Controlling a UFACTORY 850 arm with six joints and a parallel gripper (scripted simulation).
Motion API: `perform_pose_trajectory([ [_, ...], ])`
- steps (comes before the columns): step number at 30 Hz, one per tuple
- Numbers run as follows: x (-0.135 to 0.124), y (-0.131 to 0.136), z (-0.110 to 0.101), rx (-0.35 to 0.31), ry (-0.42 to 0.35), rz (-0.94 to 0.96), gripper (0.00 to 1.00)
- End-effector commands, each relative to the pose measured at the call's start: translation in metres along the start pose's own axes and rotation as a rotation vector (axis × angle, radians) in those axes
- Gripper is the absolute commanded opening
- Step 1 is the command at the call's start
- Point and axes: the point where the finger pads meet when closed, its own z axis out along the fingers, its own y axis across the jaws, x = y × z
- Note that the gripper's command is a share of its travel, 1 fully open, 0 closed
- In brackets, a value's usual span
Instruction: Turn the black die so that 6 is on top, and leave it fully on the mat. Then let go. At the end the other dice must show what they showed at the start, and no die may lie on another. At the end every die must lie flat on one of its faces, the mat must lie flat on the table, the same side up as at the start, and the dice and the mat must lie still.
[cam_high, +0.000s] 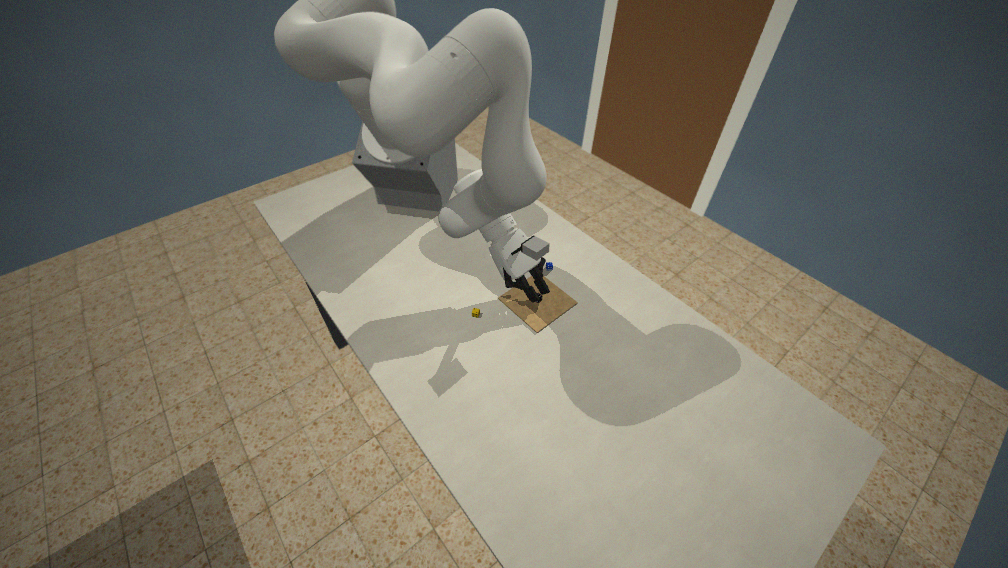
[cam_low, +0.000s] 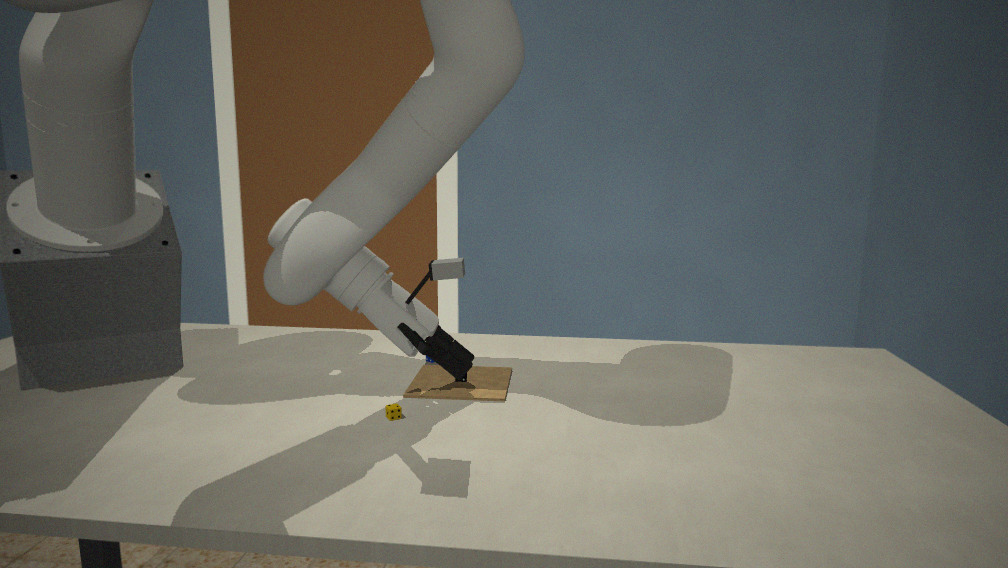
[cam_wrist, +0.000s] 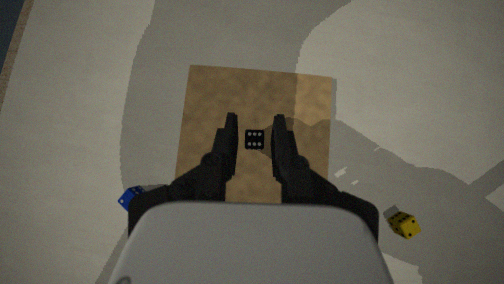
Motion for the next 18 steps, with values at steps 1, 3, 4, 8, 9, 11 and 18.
perform_pose_trajectory([
  [1,0.0,0.0,-0.009,0.0,0.001,0.0,0.31],
  [3,0.0,0.0,-0.016,0.0,0.001,0.0,0.31],
  [4,0.0,0.0,-0.02,0.0,0.001,0.0,0.31],
  [8,0.0,0.0,-0.034,0.0,0.001,0.0,0.31],
  [9,0.0,0.0,-0.036,0.0,0.001,0.0,0.31],
  [11,0.0,0.0,-0.04,0.0,0.001,0.0,0.31],
  [18,0.0,0.0,-0.042,0.0,0.001,0.0,0.31],
])
